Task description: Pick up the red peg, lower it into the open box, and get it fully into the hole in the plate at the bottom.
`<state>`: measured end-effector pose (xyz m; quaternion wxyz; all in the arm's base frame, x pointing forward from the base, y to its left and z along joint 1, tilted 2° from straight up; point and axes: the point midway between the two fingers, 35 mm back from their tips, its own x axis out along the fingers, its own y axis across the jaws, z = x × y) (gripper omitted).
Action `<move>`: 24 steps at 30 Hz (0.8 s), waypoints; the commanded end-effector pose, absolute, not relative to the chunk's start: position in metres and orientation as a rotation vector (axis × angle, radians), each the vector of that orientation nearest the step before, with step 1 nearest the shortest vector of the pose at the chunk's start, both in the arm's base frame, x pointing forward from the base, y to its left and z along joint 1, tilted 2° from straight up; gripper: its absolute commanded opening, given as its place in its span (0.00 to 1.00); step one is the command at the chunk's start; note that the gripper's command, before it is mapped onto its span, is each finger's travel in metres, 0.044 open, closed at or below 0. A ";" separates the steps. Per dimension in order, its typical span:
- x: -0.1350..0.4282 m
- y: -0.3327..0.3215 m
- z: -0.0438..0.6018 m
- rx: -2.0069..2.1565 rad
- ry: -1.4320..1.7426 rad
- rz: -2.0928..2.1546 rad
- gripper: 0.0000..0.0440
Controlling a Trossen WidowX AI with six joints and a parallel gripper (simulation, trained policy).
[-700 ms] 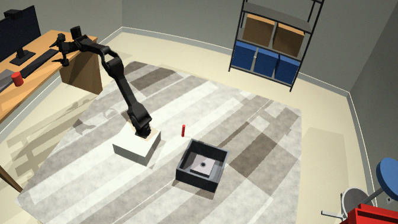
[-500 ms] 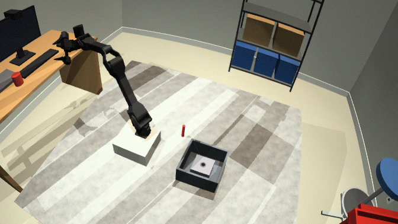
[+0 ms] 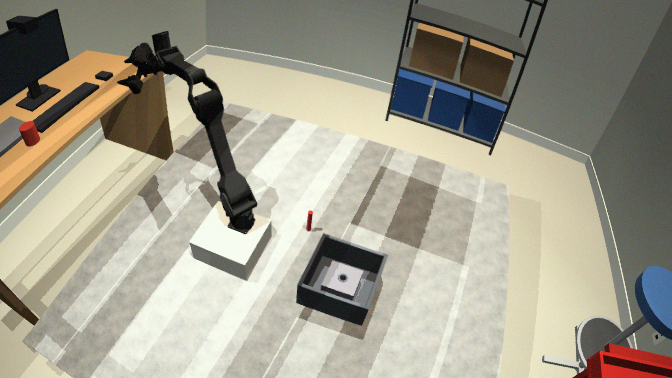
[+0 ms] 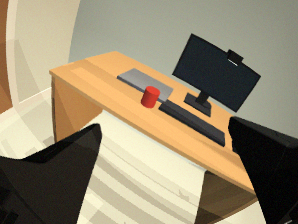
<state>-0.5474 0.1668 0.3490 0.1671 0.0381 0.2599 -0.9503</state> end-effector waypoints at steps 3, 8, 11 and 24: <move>-0.525 0.211 0.343 0.226 0.527 -2.858 1.00; -0.503 0.247 0.340 0.306 0.340 -2.979 1.00; -0.488 0.268 0.338 0.351 0.222 -3.048 1.00; -0.409 0.349 0.323 0.505 -0.341 -3.307 1.00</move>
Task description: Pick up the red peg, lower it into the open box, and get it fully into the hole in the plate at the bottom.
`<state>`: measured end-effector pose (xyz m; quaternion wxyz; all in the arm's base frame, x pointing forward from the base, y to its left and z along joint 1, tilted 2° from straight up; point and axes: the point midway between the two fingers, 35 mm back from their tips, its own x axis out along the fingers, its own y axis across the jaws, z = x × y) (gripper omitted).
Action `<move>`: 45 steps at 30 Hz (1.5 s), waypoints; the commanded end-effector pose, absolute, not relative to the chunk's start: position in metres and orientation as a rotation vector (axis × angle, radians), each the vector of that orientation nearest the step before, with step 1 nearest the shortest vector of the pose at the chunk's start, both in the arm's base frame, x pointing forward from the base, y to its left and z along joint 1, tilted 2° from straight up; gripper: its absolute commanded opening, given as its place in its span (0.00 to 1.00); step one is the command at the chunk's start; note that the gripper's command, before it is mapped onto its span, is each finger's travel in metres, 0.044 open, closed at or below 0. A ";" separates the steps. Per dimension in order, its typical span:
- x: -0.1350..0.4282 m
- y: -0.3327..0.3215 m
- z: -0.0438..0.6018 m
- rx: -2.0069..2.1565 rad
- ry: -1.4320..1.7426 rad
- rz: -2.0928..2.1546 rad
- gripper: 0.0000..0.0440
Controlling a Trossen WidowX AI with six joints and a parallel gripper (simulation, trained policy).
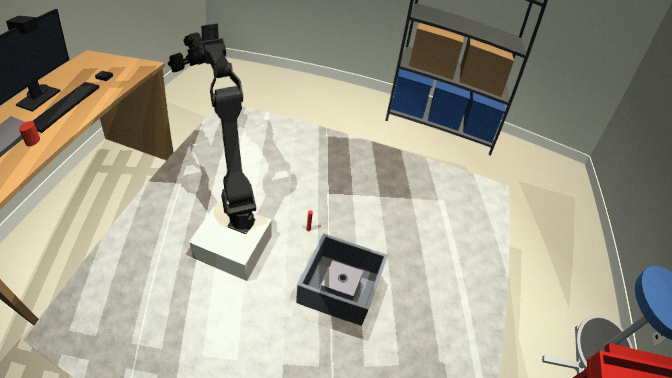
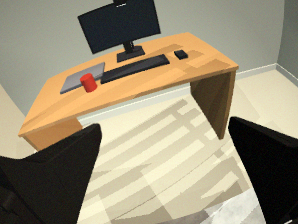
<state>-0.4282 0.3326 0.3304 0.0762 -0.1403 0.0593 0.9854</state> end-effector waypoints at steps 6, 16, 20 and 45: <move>-0.366 0.380 0.314 -0.439 0.501 2.702 1.00; -0.286 0.419 0.296 -0.404 0.793 2.390 1.00; -0.253 0.430 0.288 -0.379 0.893 2.259 1.00; -0.042 0.427 0.233 -0.138 1.337 1.391 1.00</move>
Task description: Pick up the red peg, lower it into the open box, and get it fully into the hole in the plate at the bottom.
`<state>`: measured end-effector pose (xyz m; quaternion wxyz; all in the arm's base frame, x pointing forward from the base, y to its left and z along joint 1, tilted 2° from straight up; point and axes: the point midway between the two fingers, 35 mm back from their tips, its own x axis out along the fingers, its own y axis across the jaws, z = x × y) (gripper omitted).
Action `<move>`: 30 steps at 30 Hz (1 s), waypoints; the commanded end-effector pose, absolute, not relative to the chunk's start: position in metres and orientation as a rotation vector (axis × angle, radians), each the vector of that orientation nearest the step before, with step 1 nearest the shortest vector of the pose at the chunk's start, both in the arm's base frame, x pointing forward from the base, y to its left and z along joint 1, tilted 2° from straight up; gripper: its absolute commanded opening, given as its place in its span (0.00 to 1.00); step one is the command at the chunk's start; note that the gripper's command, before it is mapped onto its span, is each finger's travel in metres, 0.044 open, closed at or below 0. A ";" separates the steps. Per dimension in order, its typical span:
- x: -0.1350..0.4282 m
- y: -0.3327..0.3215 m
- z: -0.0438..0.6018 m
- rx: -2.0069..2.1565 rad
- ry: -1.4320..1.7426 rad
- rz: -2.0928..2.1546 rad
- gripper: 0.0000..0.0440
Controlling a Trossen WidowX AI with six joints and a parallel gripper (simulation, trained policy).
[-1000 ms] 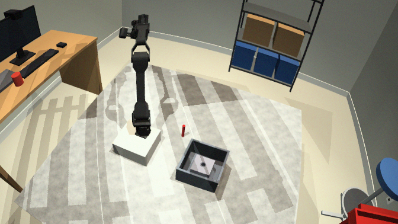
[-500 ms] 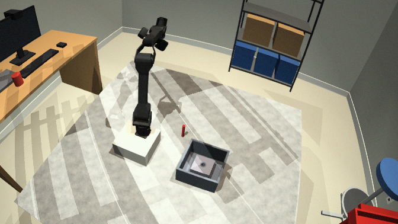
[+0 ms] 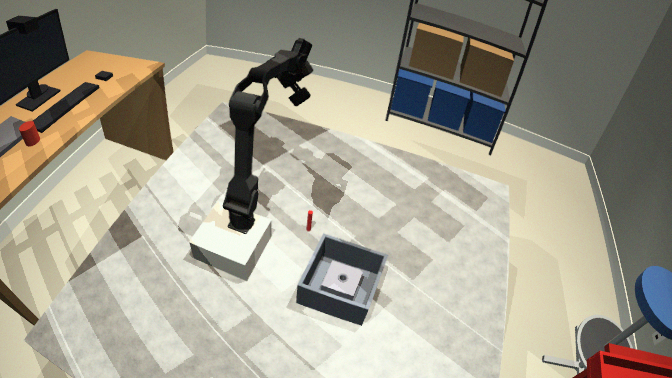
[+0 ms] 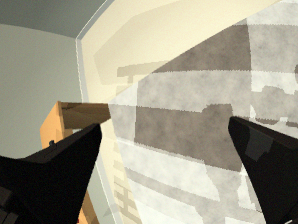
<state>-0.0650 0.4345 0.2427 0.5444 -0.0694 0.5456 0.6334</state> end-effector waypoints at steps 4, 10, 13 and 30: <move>-0.012 0.416 0.224 -0.090 1.384 1.248 1.00; 0.030 0.394 0.210 -0.018 1.445 1.033 1.00; 0.049 0.381 0.203 0.019 1.471 0.924 1.00; 0.130 0.290 0.164 0.218 1.581 0.302 1.00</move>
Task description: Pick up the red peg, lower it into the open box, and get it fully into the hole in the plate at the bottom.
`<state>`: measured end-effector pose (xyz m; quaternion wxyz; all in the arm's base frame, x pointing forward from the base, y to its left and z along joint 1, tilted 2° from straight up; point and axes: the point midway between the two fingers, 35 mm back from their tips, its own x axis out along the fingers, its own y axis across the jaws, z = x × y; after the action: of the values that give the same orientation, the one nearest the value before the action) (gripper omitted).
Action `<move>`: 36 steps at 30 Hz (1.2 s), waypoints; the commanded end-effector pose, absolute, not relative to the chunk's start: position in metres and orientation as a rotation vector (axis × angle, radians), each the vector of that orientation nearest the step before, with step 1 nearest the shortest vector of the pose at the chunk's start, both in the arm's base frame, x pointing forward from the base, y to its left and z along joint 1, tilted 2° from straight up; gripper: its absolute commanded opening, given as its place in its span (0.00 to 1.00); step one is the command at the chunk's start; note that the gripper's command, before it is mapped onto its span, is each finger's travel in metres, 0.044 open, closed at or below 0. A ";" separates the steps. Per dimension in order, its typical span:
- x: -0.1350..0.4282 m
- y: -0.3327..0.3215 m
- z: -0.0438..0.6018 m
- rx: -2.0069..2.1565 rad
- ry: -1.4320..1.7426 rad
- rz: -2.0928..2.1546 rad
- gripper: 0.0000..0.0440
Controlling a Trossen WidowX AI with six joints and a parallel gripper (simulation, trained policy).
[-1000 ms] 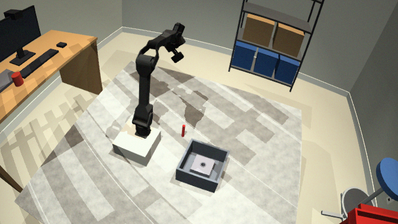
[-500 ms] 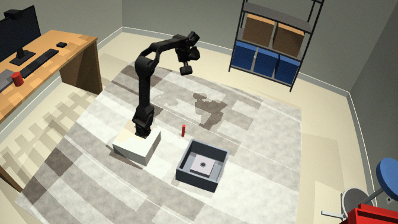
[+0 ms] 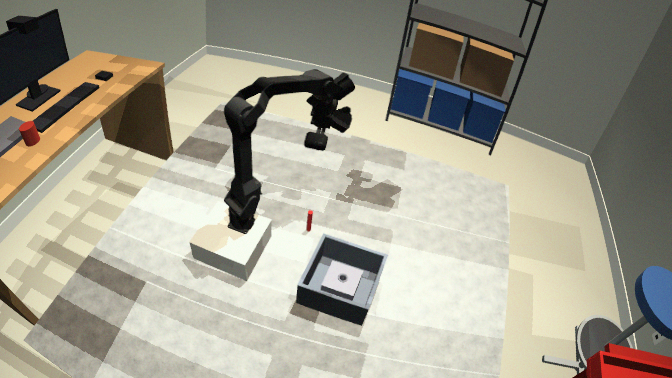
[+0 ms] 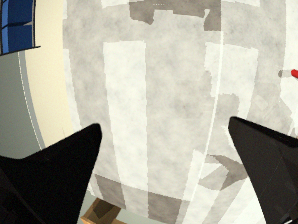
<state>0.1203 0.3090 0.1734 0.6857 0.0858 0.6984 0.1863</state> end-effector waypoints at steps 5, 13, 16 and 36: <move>0.143 0.260 0.151 0.268 1.604 0.116 1.00; 0.155 0.211 0.128 0.333 1.628 -0.186 1.00; 0.157 0.193 0.119 0.353 1.631 -0.301 1.00; 0.160 0.137 0.052 0.405 1.591 -0.694 1.00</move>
<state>0.1601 0.1421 0.0648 0.6295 0.1783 0.6991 -0.2885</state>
